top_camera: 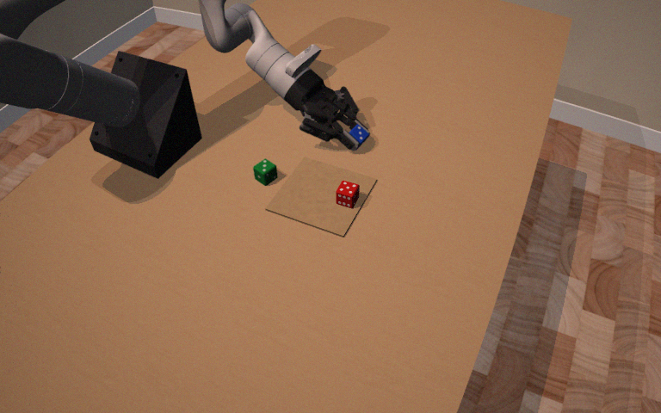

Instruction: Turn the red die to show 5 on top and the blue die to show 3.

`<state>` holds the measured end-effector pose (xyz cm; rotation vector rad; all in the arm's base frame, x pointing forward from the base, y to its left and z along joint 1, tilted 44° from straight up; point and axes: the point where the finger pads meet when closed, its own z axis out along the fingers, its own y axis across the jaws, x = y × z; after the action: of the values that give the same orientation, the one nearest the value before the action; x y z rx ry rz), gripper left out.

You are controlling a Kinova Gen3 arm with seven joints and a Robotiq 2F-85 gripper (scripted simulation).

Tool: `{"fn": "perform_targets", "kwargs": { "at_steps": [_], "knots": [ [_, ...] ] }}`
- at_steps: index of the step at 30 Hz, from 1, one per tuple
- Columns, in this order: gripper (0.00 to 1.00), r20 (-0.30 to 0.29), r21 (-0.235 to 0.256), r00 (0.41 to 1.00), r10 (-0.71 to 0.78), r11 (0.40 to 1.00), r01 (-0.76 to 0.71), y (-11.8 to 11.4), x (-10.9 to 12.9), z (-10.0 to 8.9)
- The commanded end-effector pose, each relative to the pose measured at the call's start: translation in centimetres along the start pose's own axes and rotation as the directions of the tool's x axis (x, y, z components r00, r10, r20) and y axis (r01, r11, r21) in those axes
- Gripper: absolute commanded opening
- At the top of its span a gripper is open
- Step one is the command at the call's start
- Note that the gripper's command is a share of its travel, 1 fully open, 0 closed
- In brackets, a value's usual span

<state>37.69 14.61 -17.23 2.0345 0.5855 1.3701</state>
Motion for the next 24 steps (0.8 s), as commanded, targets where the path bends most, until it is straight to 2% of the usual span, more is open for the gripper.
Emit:
{"fn": "perform_targets", "kwargs": {
  "at_steps": [1, 12, 16, 24],
  "knots": [
    [0.26, -0.001, 0.001, 1.000, 0.001, 1.000, -0.001, -0.05, 0.10, -0.02],
    [0.26, -0.001, 0.001, 1.000, 0.001, 1.000, -0.001, -0.05, 0.10, -0.02],
    [0.34, -0.001, 0.001, 1.000, 0.001, 1.000, -0.001, -0.05, 0.10, -0.02],
    [0.42, -0.001, 0.001, 1.000, 0.001, 1.000, -0.001, -0.05, 0.10, -0.02]
  ]
}}
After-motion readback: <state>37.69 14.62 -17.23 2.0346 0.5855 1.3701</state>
